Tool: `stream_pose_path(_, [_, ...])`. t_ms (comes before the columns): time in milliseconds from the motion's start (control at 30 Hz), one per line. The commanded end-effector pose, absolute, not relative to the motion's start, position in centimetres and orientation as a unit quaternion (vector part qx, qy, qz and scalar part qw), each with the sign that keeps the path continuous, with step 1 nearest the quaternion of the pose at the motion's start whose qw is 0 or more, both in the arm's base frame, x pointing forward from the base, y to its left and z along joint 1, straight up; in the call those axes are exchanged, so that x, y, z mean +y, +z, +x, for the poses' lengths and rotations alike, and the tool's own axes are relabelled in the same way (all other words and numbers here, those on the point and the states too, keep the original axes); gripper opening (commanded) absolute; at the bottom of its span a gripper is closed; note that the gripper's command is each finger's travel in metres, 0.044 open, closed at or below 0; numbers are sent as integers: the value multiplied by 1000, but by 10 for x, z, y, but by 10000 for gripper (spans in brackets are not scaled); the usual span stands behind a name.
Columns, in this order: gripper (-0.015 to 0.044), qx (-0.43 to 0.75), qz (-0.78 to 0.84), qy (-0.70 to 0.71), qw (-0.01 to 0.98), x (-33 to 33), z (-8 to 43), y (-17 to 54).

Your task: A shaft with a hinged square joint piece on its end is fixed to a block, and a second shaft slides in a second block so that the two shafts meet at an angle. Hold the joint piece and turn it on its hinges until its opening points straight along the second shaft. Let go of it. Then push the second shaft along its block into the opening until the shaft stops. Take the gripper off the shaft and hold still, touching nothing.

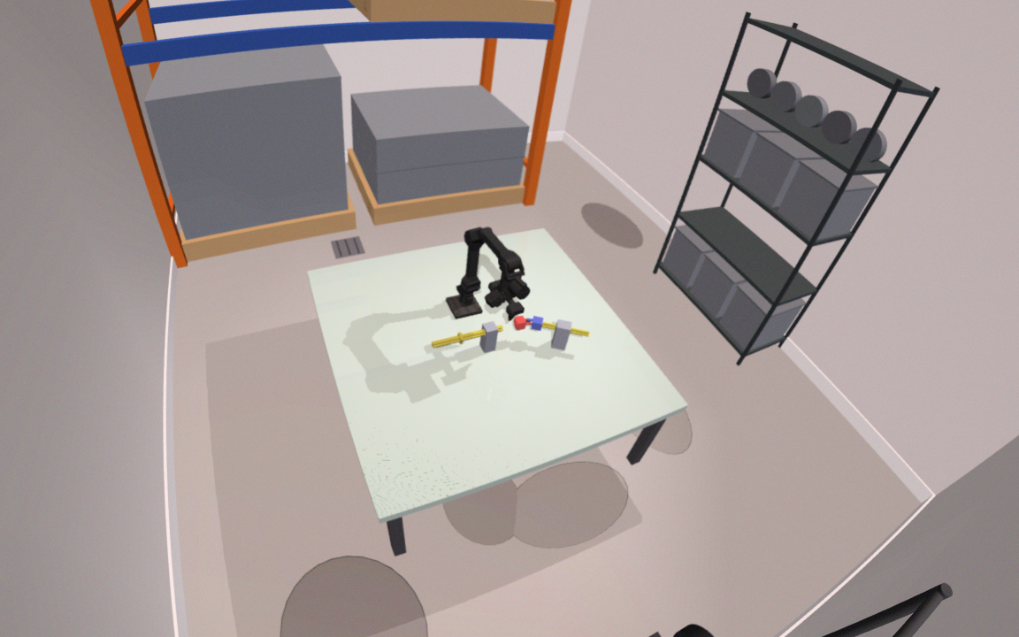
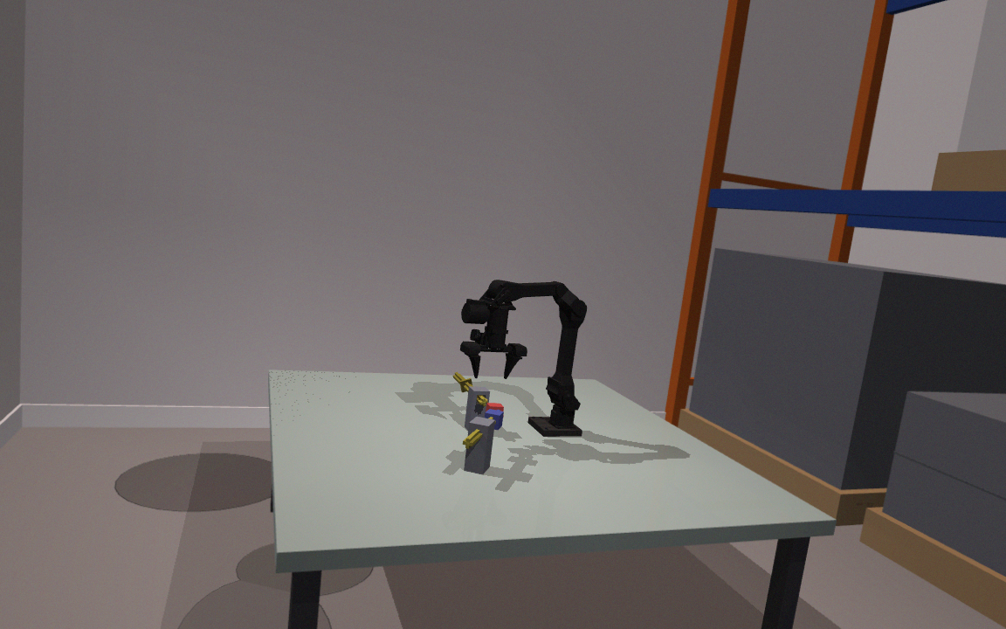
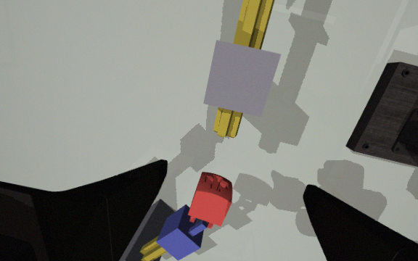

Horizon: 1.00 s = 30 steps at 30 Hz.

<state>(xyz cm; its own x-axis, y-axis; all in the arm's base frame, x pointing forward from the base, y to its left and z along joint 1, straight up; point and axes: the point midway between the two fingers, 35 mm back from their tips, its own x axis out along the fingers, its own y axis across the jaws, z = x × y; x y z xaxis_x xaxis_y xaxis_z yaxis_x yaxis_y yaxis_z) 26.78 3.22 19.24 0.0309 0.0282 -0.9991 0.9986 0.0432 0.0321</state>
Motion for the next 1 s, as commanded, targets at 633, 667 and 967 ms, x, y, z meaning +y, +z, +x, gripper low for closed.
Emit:
stream_pose_path(633, [440, 467, 548, -519, 461, 33, 271, 148])
stream_pose_path(667, [440, 467, 548, -519, 461, 33, 271, 144])
stream_pose_path(967, [440, 468, 547, -519, 461, 32, 269, 110])
